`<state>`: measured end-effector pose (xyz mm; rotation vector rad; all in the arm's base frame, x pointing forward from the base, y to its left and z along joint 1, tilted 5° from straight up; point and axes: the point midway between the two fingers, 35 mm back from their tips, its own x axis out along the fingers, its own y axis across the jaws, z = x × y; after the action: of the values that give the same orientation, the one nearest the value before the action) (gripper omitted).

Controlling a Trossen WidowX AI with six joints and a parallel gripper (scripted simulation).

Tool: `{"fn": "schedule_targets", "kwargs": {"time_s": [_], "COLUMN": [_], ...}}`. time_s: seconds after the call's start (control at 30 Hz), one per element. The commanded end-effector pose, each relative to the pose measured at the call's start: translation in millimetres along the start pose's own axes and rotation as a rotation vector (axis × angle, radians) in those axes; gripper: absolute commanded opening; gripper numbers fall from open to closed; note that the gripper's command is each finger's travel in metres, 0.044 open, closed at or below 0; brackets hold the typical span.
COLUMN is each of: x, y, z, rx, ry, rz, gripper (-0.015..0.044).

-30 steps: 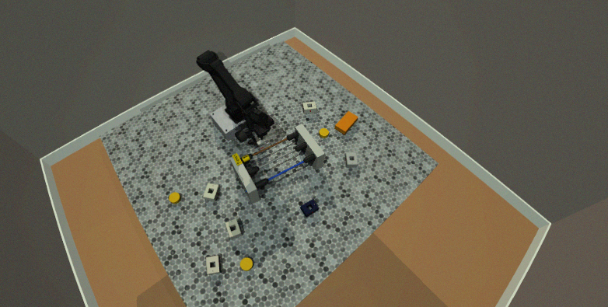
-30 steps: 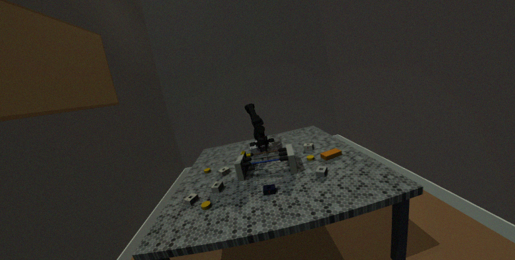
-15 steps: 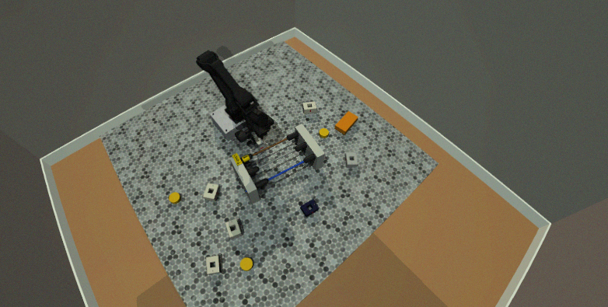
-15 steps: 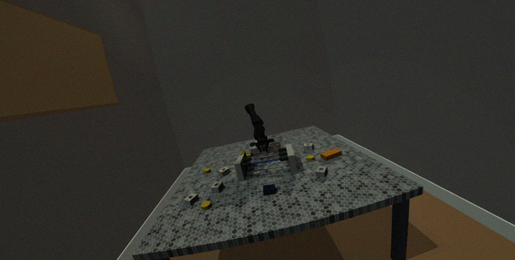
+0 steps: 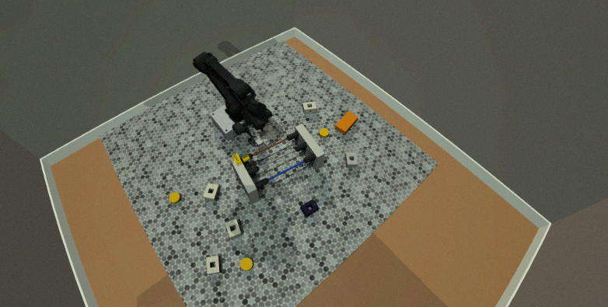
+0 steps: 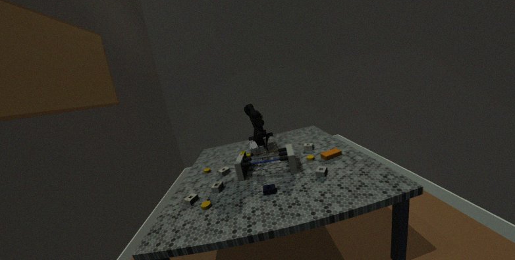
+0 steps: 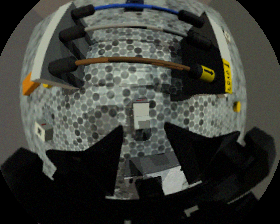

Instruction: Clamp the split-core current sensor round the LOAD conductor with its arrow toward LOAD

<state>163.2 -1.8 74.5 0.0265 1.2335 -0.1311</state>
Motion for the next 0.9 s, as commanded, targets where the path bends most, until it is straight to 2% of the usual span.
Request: {"fn": "schedule_targets", "kwargs": {"time_s": [0.0,0.07,0.3,0.57,0.67,0.87], "x": [-10,-10,-11,-7,-6,-6], "y": [-1,-1,-1,-1,-1,-1], "z": [-4,-3,6,18,20,20], "rx": [0.006,-0.054,-0.688,-1.423,-1.550,-1.554], "ry": [0.009,0.019,0.120,0.205,0.213,0.213], "rz": [-0.006,-0.006,0.033,0.169,0.203,0.204], "gripper": [0.0280,0.0320,0.0320,0.0320,0.0320,0.0320]}}
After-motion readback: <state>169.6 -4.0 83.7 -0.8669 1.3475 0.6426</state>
